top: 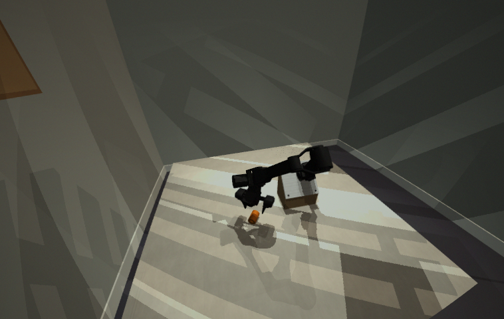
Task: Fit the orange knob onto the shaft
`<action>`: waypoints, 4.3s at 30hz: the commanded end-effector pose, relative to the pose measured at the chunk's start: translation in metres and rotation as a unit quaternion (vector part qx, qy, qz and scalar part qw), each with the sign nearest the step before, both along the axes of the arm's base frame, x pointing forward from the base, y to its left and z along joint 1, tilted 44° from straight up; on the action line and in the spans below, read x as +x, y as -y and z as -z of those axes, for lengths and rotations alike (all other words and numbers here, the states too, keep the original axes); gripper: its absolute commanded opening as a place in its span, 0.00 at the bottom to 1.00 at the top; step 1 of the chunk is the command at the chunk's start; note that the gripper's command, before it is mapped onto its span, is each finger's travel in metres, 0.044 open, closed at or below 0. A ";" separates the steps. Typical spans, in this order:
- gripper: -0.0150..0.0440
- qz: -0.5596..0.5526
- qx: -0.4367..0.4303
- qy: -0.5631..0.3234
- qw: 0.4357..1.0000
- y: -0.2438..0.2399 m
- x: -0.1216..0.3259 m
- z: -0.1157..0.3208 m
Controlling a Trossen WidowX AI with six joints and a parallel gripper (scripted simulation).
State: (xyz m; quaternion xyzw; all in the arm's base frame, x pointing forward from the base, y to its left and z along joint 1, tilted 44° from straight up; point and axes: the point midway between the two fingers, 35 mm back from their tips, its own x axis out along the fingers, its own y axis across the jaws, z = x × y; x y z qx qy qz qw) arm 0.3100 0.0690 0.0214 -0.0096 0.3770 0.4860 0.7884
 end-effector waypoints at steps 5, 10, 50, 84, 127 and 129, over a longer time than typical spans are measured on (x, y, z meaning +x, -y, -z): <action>1.00 0.003 -0.001 -0.006 1.000 -0.007 0.000 0.010; 1.00 0.003 -0.001 -0.006 1.000 -0.012 0.001 0.016; 0.66 0.003 0.000 -0.006 1.000 -0.034 0.004 0.039; 0.56 -0.049 -0.108 -0.079 0.990 -0.035 0.012 0.021; 0.56 -0.135 -0.292 -0.204 0.924 -0.045 0.031 -0.004; 0.56 -0.139 -0.299 -0.209 0.920 -0.046 0.032 -0.005</action>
